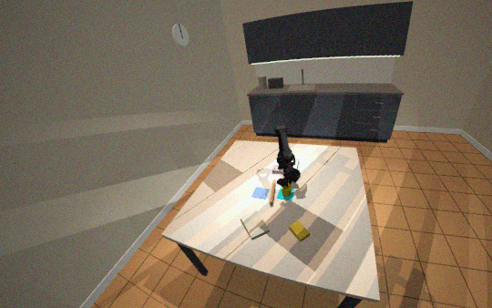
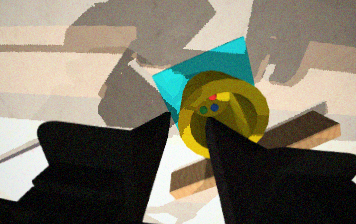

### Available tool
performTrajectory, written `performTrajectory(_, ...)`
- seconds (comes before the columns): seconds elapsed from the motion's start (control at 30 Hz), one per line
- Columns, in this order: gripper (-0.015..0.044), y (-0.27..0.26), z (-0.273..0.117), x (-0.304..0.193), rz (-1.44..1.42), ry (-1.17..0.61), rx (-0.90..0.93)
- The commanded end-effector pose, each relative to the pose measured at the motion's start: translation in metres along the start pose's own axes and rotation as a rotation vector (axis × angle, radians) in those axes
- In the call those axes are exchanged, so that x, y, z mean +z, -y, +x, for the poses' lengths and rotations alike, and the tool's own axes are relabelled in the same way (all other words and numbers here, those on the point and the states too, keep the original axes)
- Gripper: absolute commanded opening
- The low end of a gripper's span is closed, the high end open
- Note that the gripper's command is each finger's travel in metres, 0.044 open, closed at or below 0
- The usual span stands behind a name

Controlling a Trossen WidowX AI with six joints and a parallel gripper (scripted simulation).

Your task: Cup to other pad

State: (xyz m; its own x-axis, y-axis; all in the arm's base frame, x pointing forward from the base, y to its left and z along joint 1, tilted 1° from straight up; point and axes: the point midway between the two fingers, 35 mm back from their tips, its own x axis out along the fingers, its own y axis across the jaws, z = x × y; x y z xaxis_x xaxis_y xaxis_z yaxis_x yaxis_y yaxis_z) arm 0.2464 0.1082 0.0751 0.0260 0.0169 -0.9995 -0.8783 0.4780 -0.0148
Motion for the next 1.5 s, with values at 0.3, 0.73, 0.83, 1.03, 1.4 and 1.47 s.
performTrajectory(0.3, 0.0146, 0.000, -0.020, 0.000, 0.003, 0.003, -0.005)
performTrajectory(0.73, 0.0304, -0.002, -0.023, -0.002, 0.000, -0.001, 0.001)
performTrajectory(0.83, 0.0383, -0.002, -0.024, -0.002, 0.001, -0.001, 0.001)
performTrajectory(1.03, 0.0440, -0.002, -0.039, -0.001, 0.001, 0.000, 0.000)
performTrajectory(1.4, 0.0440, -0.003, -0.076, -0.001, 0.003, 0.002, -0.004)
performTrajectory(1.47, 0.0440, -0.003, -0.083, -0.002, 0.004, 0.002, -0.004)
